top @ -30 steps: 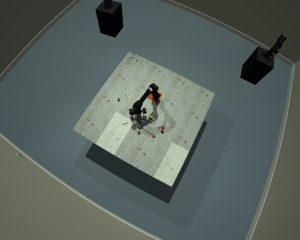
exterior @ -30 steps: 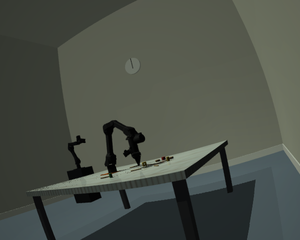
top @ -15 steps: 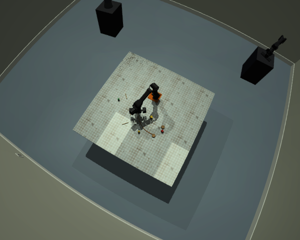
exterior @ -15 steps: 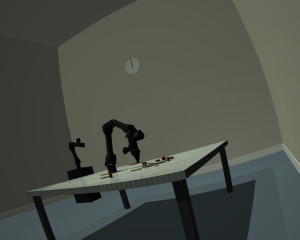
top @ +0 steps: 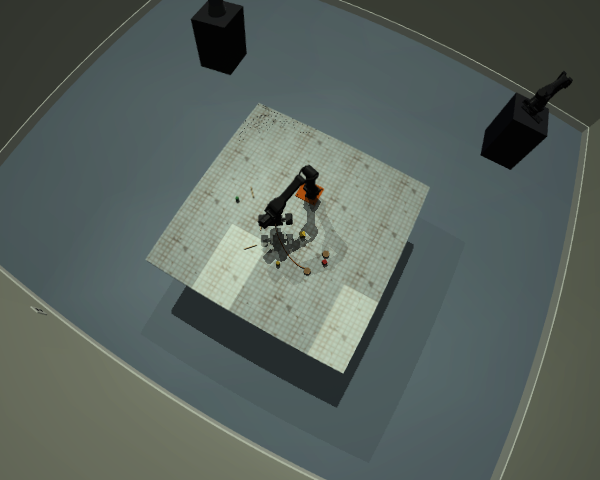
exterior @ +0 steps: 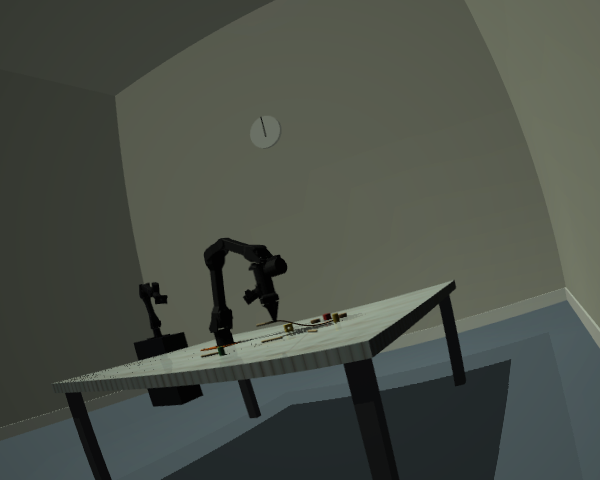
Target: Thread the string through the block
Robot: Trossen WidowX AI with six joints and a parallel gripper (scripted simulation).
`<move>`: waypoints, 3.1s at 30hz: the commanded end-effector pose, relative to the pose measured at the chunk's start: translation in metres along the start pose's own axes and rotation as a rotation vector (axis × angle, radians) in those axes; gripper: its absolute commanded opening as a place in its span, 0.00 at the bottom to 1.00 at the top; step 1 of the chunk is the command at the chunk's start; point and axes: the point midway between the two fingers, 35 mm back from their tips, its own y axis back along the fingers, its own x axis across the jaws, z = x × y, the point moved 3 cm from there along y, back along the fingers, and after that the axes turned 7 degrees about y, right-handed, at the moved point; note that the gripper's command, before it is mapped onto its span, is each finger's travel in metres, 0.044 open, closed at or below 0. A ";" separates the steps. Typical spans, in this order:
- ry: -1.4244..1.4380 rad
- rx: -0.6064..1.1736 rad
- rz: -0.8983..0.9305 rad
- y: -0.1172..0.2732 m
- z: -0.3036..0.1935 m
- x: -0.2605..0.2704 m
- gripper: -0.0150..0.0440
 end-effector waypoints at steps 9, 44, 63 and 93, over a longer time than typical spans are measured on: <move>0.055 0.000 0.000 0.000 -0.001 0.000 0.25; 1.341 0.001 0.002 0.002 -0.030 0.001 0.25; 2.039 -0.001 0.004 0.003 -0.046 0.001 0.25; 3.141 -0.006 0.007 0.003 -0.072 -0.002 0.25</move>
